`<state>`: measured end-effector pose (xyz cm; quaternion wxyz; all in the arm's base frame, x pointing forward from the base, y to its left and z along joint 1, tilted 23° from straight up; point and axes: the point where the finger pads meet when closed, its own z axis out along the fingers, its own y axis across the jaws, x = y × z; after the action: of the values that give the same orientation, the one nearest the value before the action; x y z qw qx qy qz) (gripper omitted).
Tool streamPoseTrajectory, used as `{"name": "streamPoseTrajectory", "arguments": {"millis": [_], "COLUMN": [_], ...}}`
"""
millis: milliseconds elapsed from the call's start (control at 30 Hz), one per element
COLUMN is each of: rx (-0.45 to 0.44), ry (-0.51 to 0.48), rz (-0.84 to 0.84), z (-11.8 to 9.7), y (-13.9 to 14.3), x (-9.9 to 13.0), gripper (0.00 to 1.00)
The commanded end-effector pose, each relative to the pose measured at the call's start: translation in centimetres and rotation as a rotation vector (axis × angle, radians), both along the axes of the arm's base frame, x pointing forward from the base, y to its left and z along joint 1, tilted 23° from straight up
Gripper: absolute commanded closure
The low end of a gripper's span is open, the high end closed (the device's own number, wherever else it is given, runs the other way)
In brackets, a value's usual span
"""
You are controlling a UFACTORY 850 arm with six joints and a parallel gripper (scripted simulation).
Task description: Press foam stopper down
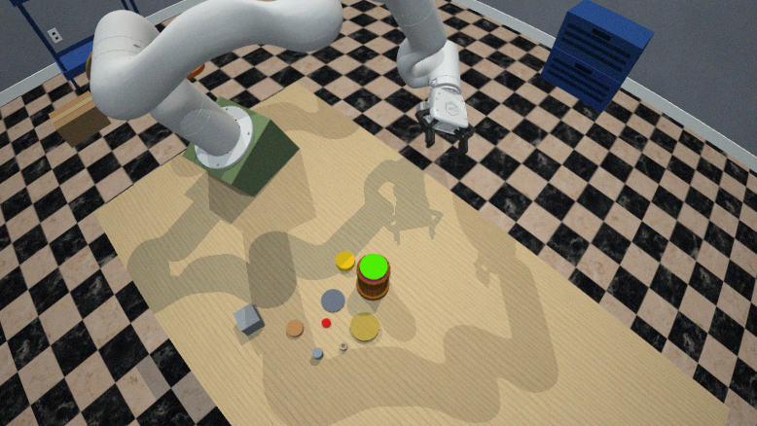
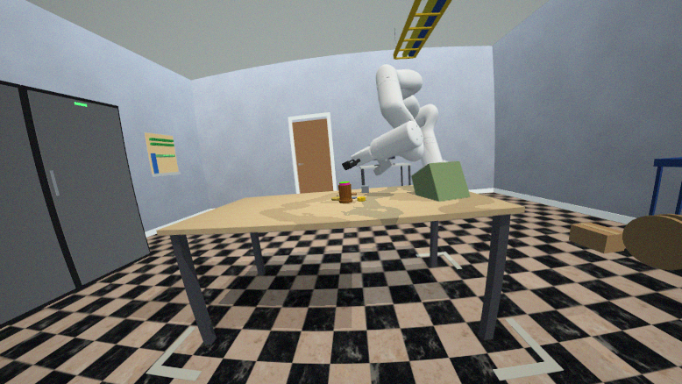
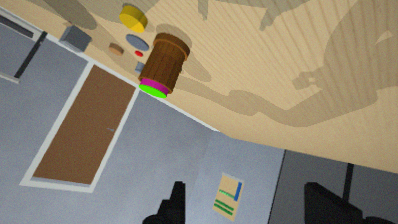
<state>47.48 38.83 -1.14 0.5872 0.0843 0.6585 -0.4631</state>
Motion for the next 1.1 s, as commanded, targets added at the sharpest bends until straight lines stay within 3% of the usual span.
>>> {"name": "streamPoseTrajectory", "arguments": {"millis": [0, 533, 567, 700, 833, 900, 933, 967, 1000, 1067], "rx": [0.002, 0.002, 0.002, 0.053, 0.243, 0.243, 0.316, 0.316, 0.397, 0.397], "ry": [-0.001, -0.001, -0.001, 0.027, 0.106, 0.106, 0.127, 0.127, 0.146, 0.146], "rz": [0.0, 0.0, 0.0, -0.032, -0.151, -0.151, -0.196, -0.196, -0.245, -0.245], "z": [0.1, 0.1, 0.1, 0.2, 0.4, 0.4, 0.5, 0.5, 0.6, 0.6], "y": [0.1, 0.1, 0.1, -1.4, -6.9, -7.0, -9.0, -9.0, -11.2, -11.2], "x": [0.0, 0.0, 0.0, 1.4, 5.1, 5.1, 6.1, 6.1, 7.0, 7.0], "gripper": [0.0, 0.0, 1.0, 1.0, 1.0, 1.0, 1.0, 1.0, 1.0, 1.0]}}
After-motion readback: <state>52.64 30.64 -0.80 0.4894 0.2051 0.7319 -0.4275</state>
